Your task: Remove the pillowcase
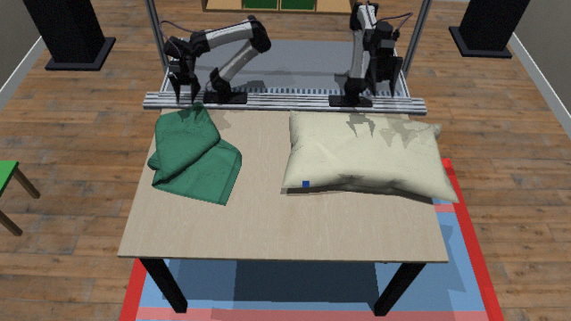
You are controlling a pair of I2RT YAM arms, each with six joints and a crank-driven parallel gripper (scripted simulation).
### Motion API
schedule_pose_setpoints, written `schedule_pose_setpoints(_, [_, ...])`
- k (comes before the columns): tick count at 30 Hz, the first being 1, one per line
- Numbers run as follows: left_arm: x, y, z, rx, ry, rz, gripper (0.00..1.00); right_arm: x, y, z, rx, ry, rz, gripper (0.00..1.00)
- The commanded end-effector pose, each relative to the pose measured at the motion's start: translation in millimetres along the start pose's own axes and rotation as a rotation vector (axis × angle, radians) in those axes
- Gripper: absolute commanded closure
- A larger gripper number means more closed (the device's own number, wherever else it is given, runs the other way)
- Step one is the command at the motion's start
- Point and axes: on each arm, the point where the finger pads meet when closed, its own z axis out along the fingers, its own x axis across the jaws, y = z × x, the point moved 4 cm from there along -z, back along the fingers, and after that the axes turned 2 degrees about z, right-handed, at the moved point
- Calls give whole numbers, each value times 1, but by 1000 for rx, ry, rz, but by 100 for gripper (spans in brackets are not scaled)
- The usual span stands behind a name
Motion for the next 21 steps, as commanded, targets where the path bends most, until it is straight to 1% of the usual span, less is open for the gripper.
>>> schedule_pose_setpoints(1, [-4, 22, 4, -58, -14, -10, 37, 3, -6, 1, 7, 9, 29, 37])
schedule_pose_setpoints(18, [-4, 22, 4, -58, -14, -10, 37, 3, -6, 1, 7, 9, 29, 37])
schedule_pose_setpoints(19, [-4, 22, 4, -58, -14, -10, 37, -3, 9, -4, -7, -4, -3, 37])
schedule_pose_setpoints(21, [-4, 22, 4, -58, -14, -10, 37, -2, 11, -5, -8, -3, -4, 37])
